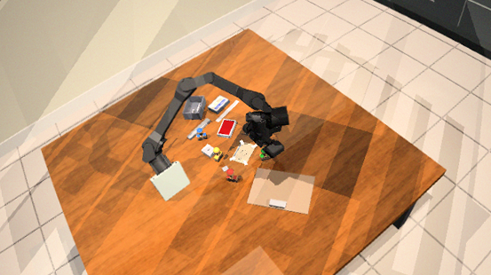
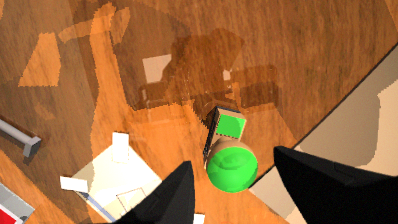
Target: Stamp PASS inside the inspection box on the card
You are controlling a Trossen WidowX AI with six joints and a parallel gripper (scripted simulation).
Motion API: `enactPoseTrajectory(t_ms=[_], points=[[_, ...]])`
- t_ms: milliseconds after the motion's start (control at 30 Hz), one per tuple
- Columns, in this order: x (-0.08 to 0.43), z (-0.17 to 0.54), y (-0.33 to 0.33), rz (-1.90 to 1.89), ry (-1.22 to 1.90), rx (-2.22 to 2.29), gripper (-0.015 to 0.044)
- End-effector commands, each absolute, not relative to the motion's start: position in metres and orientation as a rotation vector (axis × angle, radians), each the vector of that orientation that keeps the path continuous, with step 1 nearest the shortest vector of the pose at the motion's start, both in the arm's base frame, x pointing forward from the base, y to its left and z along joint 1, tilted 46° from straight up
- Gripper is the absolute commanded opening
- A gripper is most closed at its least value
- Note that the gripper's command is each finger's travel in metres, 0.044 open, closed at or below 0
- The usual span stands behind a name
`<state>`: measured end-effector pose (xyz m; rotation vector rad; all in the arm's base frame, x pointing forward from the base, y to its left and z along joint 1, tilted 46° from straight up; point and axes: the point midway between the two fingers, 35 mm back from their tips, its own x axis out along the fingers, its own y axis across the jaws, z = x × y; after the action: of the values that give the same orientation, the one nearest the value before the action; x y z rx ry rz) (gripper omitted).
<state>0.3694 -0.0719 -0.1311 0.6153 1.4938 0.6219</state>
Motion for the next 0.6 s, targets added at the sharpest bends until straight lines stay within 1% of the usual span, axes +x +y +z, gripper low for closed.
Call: enactPoseTrajectory(t_ms=[0,567], points=[[0.369,-0.135,-0.067,0.621,1.493,0.623,0.0219],[0.366,-0.152,-0.049,0.624,1.493,0.625,0.0219]])
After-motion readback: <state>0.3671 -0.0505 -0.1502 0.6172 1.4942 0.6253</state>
